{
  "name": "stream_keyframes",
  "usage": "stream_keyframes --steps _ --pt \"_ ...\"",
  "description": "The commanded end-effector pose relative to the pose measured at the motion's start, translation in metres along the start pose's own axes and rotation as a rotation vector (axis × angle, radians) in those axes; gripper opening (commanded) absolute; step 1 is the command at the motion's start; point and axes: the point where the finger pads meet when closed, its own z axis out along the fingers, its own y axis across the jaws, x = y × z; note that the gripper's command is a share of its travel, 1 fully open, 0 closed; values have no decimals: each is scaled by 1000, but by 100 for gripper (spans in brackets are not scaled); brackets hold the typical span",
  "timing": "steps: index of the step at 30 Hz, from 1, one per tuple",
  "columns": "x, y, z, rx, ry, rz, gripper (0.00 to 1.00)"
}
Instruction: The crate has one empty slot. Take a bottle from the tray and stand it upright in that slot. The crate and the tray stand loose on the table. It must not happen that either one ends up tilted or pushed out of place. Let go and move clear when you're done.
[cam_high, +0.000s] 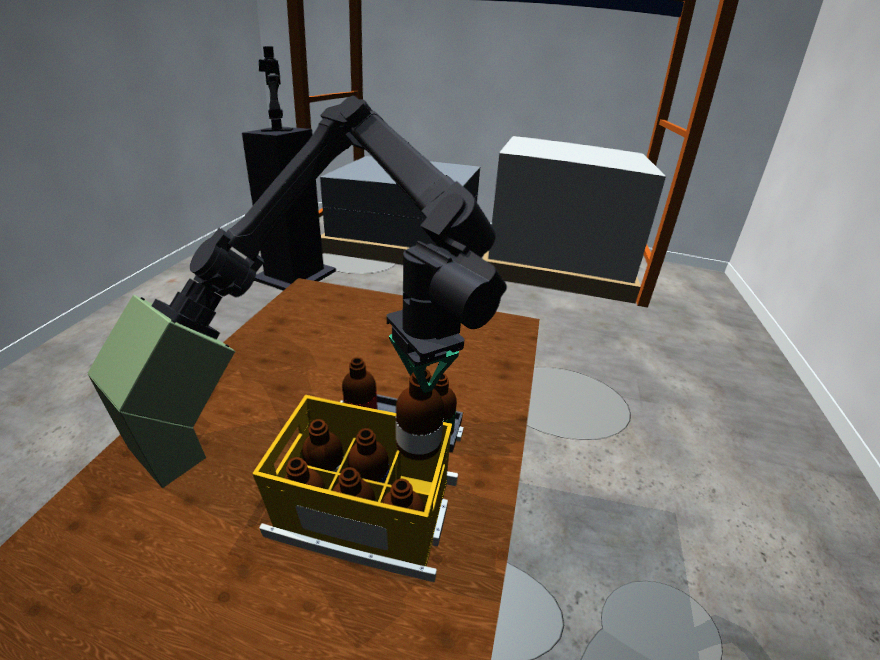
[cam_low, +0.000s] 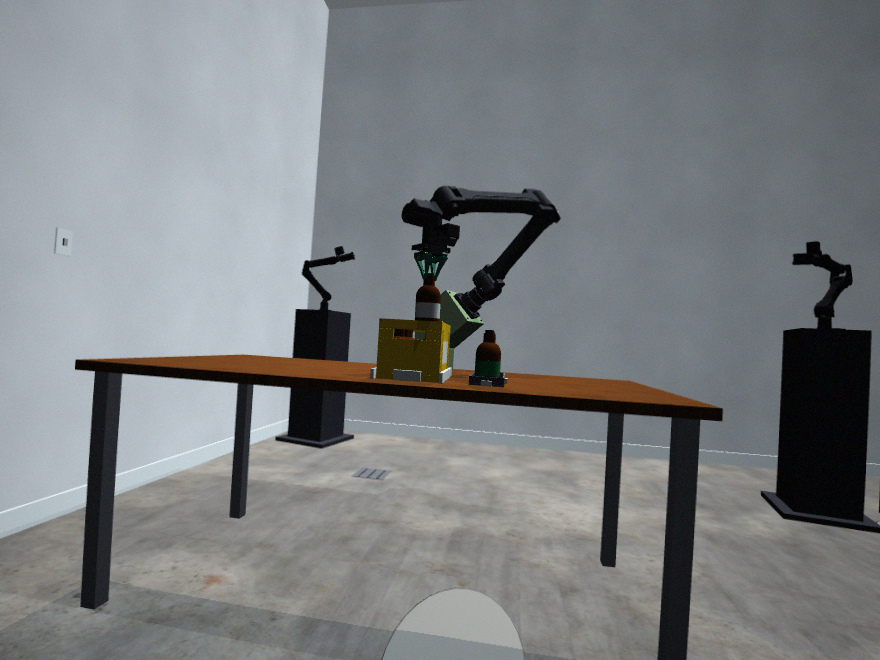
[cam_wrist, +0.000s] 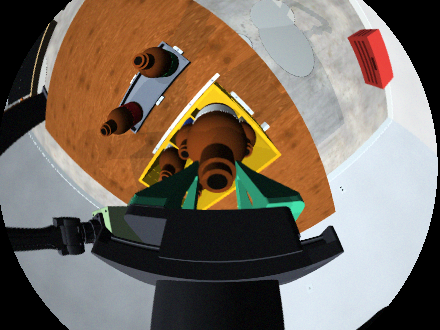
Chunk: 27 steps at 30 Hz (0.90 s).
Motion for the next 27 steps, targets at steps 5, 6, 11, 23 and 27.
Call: stream_keyframes --steps 5,6,11,23,27 --pt "0 -7 -9 36 -12 11 0" --pt "-5 -8 -8 38 -12 -2 0" --pt "-7 -4 0 25 -8 -4 0" --pt "-6 -6 -4 32 -10 1 0" --pt "-6 -6 -4 32 -10 0 0"
